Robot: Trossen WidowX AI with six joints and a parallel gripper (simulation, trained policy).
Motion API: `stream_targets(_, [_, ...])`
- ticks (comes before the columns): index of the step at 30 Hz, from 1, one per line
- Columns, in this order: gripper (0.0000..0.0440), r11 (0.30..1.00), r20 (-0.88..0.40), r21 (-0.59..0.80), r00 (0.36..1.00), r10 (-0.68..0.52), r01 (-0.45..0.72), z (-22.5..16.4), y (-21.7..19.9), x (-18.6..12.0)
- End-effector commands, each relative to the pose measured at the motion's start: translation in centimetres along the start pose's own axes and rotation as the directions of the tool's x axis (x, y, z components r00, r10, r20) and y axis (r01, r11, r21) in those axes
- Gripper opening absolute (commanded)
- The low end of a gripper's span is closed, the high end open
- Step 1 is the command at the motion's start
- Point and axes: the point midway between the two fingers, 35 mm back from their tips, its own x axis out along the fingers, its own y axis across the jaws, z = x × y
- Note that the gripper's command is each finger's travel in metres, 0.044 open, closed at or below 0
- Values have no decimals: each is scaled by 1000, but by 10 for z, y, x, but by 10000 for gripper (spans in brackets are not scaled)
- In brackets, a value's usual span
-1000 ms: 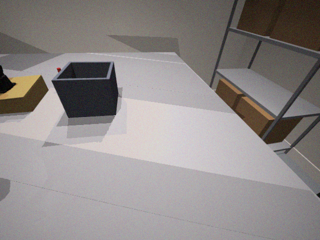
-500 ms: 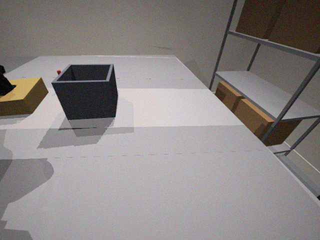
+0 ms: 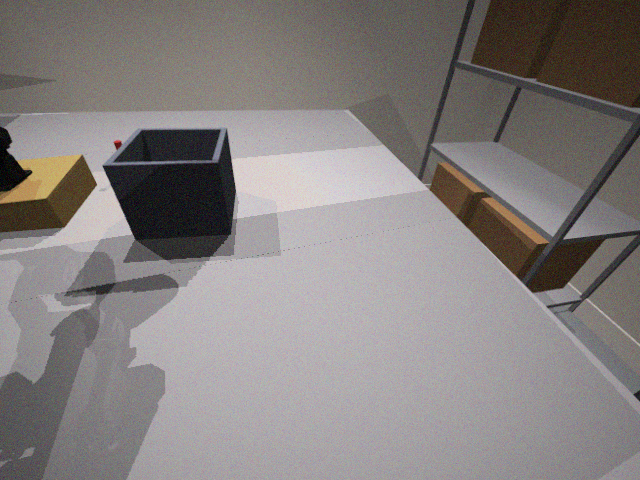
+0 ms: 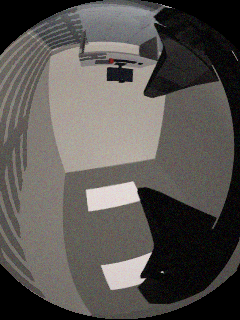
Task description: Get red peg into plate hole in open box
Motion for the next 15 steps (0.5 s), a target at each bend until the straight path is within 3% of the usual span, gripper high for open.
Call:
stream_targets(1, [440, 996, -30, 79, 999, -28, 30, -18, -4, -6])
stream_targets(15, [440, 919, -183, 336, 971, -151, 206, -87, -26, -31])
